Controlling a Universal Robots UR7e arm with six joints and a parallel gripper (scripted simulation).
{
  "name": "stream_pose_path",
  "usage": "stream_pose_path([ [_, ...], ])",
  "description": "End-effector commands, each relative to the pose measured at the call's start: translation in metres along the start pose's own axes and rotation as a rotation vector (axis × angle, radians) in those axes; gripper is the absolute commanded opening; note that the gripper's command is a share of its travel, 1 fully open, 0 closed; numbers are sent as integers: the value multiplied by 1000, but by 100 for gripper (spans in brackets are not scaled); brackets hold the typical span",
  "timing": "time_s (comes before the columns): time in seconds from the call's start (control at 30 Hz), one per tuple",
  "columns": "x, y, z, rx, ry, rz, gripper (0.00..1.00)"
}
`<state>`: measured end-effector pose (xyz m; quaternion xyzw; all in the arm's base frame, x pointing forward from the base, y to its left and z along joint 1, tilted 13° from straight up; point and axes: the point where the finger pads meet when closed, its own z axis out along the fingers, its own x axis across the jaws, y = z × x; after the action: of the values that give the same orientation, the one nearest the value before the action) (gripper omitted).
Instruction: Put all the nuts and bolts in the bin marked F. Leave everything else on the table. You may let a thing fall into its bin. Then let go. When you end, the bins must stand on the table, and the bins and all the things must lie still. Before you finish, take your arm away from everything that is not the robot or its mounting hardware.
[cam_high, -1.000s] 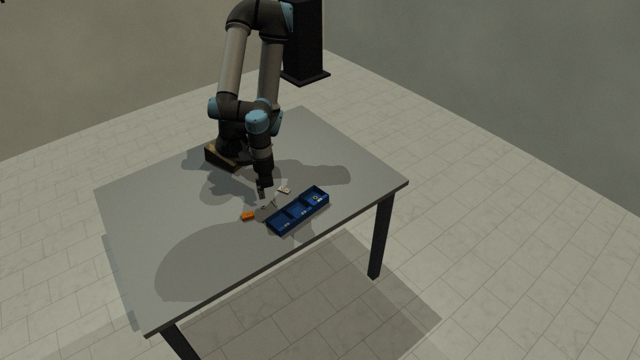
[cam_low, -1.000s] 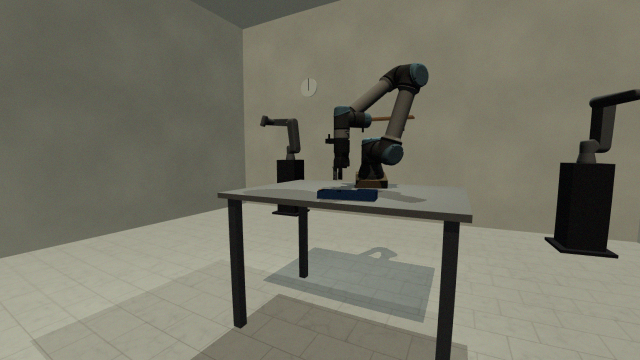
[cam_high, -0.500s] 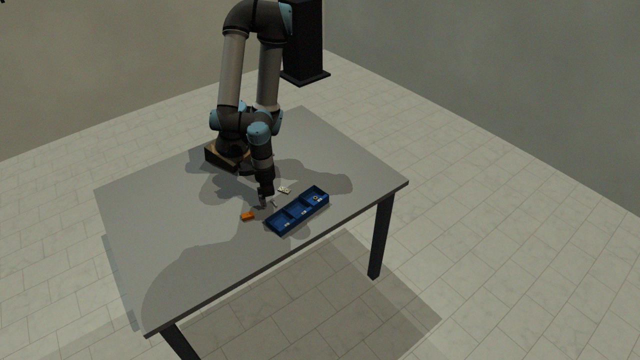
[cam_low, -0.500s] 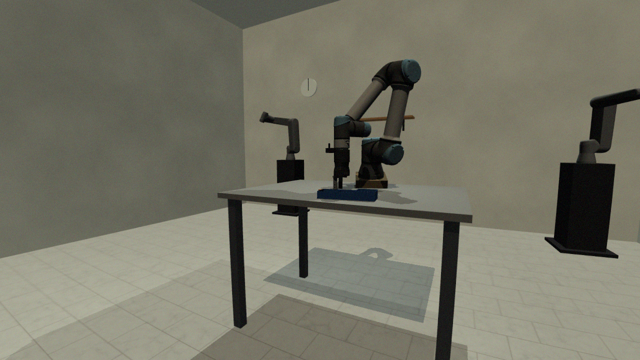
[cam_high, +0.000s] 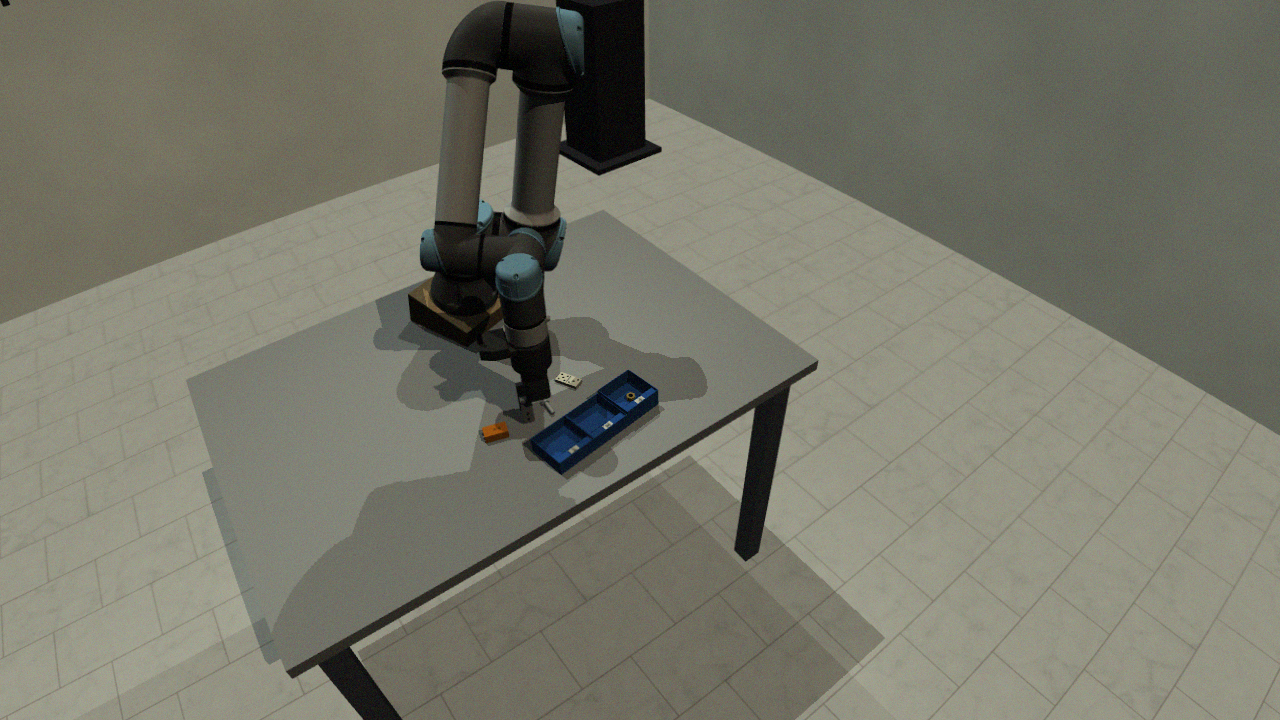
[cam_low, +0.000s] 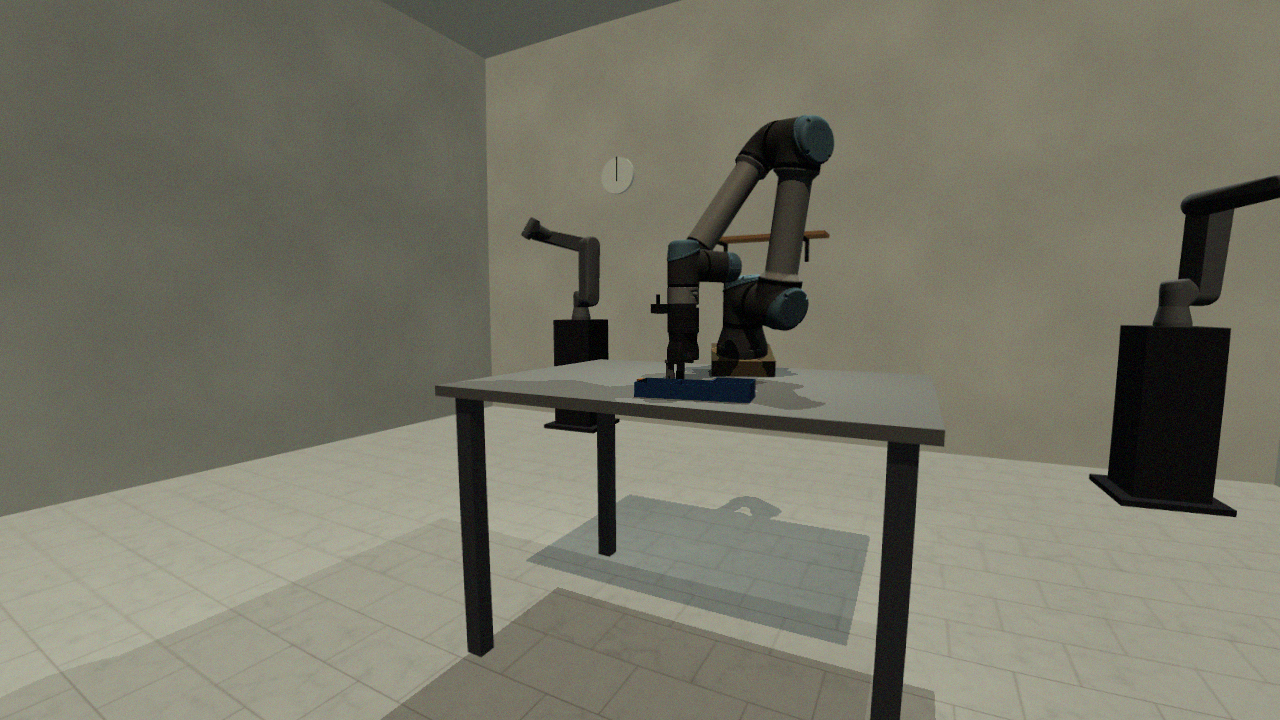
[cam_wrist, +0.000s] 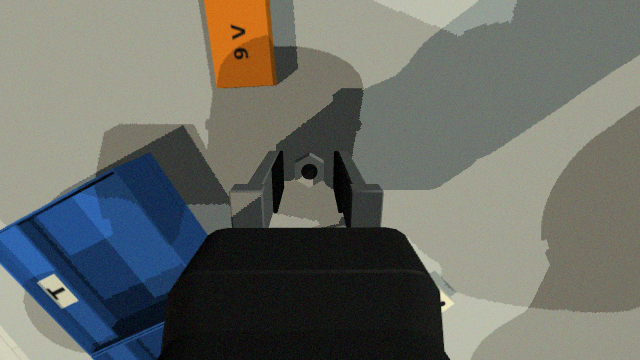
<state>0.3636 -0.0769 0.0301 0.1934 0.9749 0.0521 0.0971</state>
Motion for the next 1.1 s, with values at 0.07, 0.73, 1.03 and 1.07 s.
stream_pose_path([
  [0.07,0,0,3,0,-1,0,64],
  [0.73,0,0,3,0,-1,0,34],
  [1.03,0,0,3,0,-1,0,34],
  [1.07,0,0,3,0,-1,0,34],
])
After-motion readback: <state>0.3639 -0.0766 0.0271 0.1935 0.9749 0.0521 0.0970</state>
